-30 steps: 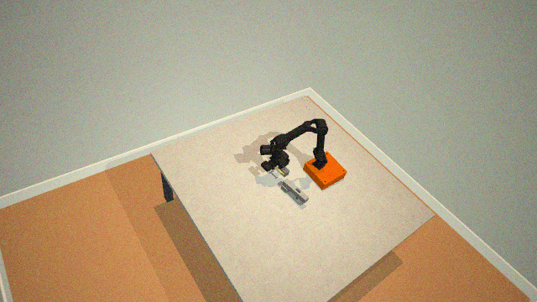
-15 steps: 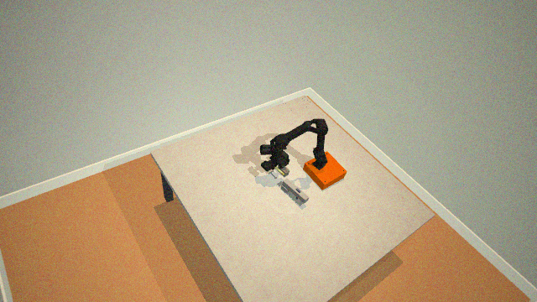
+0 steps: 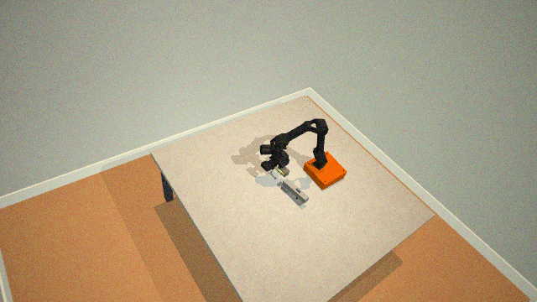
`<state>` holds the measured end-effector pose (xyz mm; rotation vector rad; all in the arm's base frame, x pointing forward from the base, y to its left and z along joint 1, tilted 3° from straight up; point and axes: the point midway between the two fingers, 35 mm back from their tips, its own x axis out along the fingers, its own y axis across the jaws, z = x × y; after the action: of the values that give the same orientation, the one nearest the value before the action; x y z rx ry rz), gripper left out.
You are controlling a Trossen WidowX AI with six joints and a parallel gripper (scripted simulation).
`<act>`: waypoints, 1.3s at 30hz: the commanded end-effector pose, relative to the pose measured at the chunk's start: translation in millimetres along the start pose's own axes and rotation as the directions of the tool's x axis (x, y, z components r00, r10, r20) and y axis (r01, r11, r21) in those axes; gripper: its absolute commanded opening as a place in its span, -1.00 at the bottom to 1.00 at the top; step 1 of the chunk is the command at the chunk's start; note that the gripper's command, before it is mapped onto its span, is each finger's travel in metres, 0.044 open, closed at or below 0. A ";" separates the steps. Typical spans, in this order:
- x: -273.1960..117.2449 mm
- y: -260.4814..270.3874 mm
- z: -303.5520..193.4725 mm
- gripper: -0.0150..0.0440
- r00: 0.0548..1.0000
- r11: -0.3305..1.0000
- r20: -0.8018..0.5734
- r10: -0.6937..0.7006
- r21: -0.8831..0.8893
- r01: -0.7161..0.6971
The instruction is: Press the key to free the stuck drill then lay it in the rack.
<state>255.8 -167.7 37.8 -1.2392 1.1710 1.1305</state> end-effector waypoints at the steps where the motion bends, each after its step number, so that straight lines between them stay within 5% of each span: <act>1: -2.6 -2.1 -0.4 -0.49 1.000 1.000 0.000 -0.007 0.000 0.007; 39: -6.2 -1.4 -1.3 -0.49 1.000 1.000 0.000 -0.007 0.000 0.007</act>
<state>258.2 -168.3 42.7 -1.2418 1.1694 1.1301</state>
